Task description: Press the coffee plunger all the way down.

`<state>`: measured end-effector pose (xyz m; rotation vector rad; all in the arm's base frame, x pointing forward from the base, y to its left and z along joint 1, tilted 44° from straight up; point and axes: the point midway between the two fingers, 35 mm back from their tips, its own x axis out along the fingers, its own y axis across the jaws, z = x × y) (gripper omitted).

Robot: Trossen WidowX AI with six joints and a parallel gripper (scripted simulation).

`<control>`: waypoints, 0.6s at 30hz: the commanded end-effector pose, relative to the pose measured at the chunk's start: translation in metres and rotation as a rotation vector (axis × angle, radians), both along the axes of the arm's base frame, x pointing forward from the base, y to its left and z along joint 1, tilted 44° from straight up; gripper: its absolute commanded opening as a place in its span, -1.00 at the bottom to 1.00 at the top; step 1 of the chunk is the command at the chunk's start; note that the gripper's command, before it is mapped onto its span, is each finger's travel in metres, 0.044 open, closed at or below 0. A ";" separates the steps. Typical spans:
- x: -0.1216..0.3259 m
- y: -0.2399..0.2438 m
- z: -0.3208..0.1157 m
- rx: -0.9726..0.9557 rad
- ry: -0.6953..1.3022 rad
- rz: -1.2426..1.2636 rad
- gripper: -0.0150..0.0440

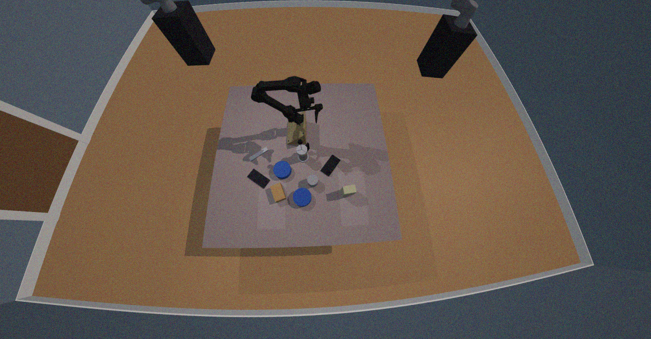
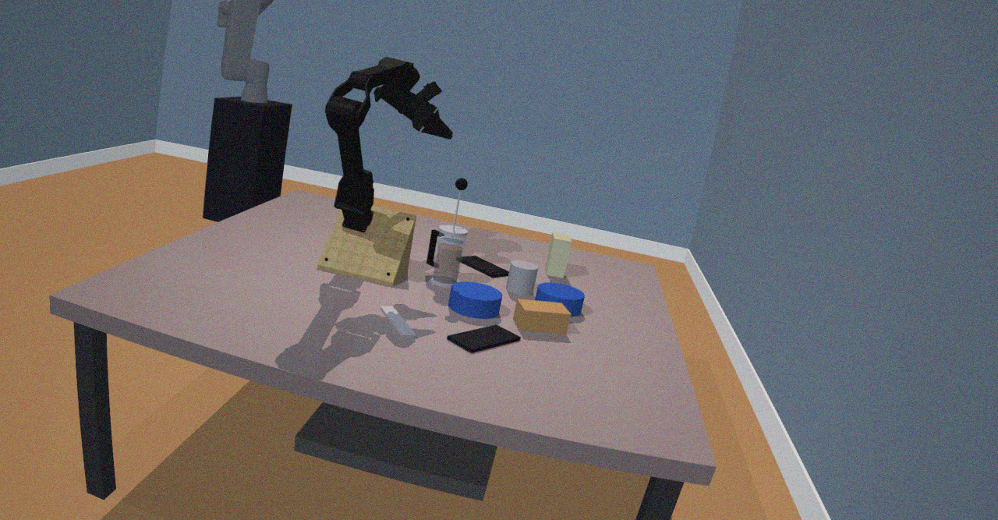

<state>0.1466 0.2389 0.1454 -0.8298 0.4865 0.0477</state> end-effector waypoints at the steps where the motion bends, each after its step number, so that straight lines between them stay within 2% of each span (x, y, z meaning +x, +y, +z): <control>1: 0.029 -0.051 0.020 0.019 -0.051 -0.129 1.00; 5: 0.030 -0.058 0.014 0.020 -0.053 -0.134 1.00; 12: 0.035 -0.091 -0.023 0.019 -0.050 -0.130 1.00; 18: 0.035 -0.092 -0.024 0.019 -0.051 -0.132 1.00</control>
